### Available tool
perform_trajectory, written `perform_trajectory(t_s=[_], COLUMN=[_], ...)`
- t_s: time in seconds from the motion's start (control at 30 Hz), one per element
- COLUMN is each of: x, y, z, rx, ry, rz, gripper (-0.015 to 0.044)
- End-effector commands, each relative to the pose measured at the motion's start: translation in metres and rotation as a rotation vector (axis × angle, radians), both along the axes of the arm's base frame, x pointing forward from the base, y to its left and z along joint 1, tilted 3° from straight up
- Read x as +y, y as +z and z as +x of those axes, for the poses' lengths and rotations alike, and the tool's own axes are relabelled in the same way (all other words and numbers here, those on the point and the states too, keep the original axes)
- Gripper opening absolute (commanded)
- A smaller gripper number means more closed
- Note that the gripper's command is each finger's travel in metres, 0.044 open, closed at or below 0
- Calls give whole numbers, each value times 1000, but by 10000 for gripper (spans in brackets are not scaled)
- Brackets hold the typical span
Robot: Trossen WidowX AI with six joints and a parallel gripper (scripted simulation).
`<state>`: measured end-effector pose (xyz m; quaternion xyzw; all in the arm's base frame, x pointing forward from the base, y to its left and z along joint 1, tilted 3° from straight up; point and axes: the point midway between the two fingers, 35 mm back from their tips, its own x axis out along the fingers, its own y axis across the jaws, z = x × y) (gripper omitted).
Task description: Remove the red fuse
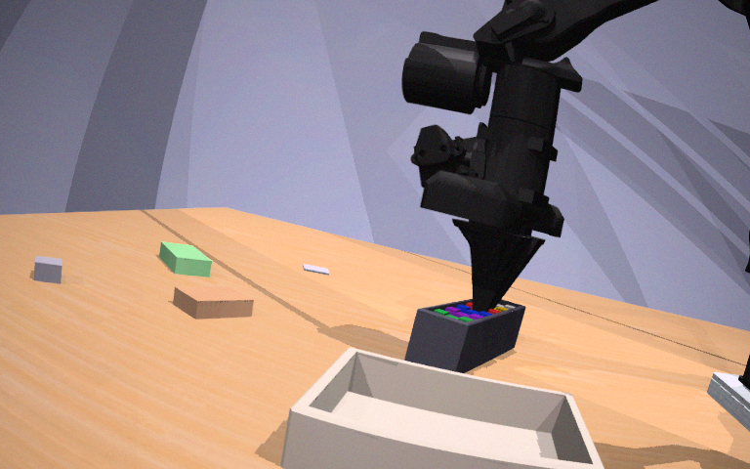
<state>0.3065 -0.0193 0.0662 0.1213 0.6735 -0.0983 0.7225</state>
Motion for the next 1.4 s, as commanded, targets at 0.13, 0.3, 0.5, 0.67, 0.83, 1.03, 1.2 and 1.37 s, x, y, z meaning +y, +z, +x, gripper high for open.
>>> perform_trajectory(t_s=[0.13,0.3,0.5,0.67,0.83,1.03,1.2,1.37], x=[0,0,0,0,0,0,0,0], y=[0,3,6,8,11,13,16,18], z=[0,0,0,0,0,0,-1,-1], rx=[0,0,0,0,0,1,1,1], ry=[0,0,1,1,1,1,2,2], rz=[0,0,-1,-1,-1,-2,-2,-2], gripper=[0,0,0,0,0,0,0,0])
